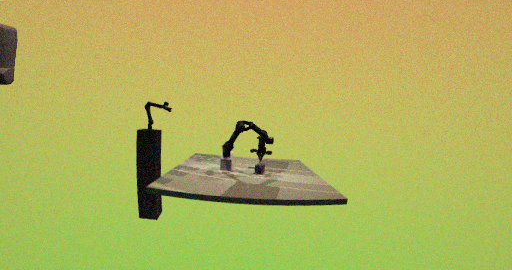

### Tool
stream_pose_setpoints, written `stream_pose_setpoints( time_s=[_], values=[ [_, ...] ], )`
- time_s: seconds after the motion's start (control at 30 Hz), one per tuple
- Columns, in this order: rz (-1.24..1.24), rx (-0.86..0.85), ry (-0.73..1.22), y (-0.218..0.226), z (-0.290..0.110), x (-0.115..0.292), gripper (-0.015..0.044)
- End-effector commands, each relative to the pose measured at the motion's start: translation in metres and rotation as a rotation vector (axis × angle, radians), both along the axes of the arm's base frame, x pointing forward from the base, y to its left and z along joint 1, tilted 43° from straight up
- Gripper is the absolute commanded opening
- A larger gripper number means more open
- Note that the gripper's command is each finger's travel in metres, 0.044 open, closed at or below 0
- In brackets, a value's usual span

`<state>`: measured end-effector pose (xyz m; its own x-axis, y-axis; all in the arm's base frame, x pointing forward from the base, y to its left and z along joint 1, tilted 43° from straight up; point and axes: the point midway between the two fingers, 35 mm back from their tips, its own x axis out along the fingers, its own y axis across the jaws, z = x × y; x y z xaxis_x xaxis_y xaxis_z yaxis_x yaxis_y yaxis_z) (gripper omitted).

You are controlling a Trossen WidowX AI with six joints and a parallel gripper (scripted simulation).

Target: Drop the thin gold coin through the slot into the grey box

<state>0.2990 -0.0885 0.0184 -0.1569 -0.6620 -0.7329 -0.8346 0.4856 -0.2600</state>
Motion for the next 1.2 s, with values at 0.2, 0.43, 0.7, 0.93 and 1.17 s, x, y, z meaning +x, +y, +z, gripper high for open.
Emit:
stream_pose_setpoints(
  time_s=[0.2,0.43,0.7,0.93,1.17],
  values=[
    [0.006,0.002,0.006,-0.001,0.002,0.000,0.0000],
    [0.005,0.002,0.004,-0.001,0.001,0.000,0.0000],
    [0.009,0.002,0.008,-0.005,-0.002,-0.002,0.0000],
    [0.011,0.003,0.010,-0.008,-0.005,-0.003,0.0000],
    [0.010,0.003,0.009,-0.010,-0.008,-0.003,0.0000]
  ],
)
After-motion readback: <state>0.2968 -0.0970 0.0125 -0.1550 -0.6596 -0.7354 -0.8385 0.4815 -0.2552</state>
